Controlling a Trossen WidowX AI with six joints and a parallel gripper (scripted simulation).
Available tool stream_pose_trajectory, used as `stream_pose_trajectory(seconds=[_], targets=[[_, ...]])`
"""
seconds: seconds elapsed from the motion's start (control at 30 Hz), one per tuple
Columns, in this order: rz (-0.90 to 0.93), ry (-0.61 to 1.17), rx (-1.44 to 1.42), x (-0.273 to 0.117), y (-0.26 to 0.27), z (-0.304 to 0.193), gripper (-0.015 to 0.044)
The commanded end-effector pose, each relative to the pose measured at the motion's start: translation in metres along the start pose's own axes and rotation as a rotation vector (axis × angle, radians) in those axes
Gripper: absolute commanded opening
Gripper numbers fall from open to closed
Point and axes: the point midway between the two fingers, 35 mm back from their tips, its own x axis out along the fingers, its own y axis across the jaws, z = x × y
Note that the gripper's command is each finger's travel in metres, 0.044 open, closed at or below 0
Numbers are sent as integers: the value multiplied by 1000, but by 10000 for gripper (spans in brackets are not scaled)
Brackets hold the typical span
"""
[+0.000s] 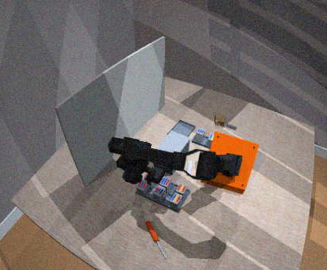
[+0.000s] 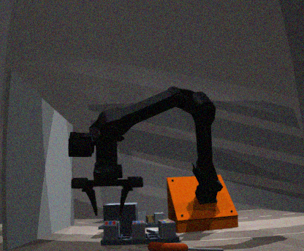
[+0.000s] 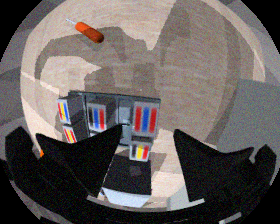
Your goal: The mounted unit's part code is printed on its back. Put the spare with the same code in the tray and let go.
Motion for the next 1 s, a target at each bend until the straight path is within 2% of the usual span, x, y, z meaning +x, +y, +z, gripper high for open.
stream_pose_trajectory(seconds=[0.0,0.97], targets=[[3,5,8,7,1,-2,300],[3,0,8,54,3,-1,300]])
